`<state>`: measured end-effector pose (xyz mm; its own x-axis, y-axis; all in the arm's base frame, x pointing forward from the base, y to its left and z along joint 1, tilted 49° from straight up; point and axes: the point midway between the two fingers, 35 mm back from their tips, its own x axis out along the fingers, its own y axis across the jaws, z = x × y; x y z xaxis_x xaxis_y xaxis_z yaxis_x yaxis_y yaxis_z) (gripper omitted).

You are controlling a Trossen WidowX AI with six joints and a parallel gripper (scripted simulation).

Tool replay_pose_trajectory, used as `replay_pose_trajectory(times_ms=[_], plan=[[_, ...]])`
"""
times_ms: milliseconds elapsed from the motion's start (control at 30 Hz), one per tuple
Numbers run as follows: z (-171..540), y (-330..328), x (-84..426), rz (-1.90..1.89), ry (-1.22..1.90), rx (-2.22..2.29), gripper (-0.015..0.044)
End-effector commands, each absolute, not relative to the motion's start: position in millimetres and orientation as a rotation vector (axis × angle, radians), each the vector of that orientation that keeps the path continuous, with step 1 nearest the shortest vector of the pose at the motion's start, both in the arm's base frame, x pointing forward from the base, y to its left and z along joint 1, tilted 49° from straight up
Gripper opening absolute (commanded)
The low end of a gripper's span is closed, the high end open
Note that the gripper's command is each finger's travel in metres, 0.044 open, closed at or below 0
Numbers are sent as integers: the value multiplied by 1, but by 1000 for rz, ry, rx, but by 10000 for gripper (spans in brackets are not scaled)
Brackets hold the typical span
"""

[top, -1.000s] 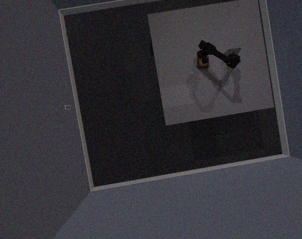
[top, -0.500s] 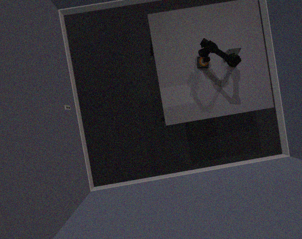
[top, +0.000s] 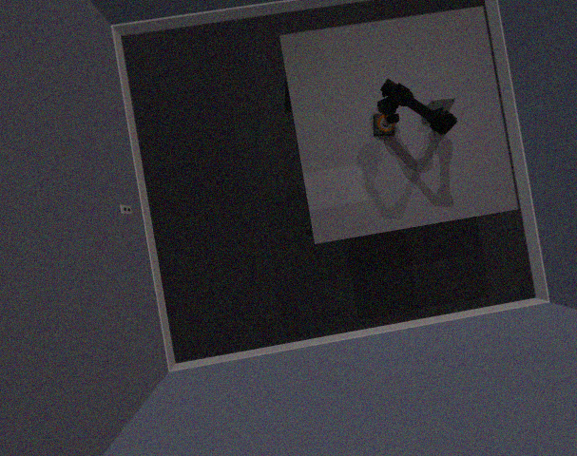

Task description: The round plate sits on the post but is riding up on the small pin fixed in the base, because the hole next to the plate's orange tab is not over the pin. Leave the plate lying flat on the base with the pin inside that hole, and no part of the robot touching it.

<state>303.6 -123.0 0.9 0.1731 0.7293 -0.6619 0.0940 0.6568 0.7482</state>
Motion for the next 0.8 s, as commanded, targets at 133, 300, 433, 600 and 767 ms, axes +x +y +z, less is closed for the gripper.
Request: replay_pose_trajectory(times_ms=[133, 300, 433, 600, 767], plan=[[1, -125, 299, 520, 1345, 765, 0], [14, -140, 297, 519, 1346, 764, 0], [26, -151, 294, 519, 1346, 764, 0], [27, -151, 295, 517, 1343, 767, 0], [27, -151, 295, 517, 1343, 767, 0]])
